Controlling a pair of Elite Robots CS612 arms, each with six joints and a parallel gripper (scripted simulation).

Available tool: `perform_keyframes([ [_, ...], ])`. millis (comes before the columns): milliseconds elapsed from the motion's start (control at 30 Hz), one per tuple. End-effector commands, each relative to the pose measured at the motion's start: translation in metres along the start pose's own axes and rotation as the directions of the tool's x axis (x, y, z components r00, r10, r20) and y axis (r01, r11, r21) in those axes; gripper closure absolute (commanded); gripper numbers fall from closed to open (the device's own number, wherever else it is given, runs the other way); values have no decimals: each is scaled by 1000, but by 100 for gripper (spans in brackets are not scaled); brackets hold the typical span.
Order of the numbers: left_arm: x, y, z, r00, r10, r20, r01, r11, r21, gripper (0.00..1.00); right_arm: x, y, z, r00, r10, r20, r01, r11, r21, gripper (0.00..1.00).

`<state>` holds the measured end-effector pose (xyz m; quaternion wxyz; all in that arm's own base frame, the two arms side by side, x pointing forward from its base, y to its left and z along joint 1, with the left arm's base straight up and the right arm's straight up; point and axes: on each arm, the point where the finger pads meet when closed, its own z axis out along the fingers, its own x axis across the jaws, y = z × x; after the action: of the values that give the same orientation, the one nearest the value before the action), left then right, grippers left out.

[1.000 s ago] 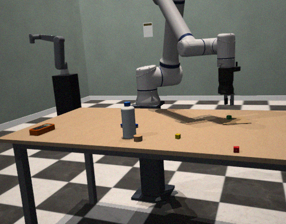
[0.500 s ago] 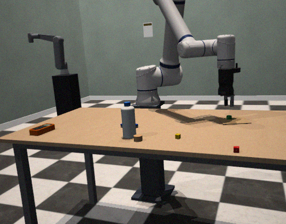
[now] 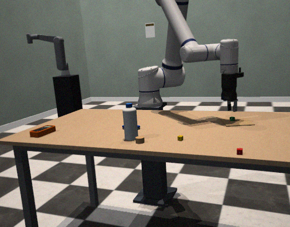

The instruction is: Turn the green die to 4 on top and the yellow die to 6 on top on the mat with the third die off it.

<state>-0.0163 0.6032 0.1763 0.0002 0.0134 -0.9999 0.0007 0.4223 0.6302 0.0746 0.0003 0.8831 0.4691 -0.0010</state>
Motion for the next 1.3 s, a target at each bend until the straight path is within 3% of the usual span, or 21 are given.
perform_keyframes([
  [0,0,1,-1,1000,0,0,0,1000,-1,0,1,0,4,1000,0,-2,0,1000,0,30],
  [400,0,1,-1,1000,0,0,0,1000,-1,0,1,0,20,1000,0,-2,0,1000,0,30],
  [1267,0,1,-1,1000,0,0,0,1000,-1,0,1,0,25,1000,0,-2,0,1000,0,30],
])
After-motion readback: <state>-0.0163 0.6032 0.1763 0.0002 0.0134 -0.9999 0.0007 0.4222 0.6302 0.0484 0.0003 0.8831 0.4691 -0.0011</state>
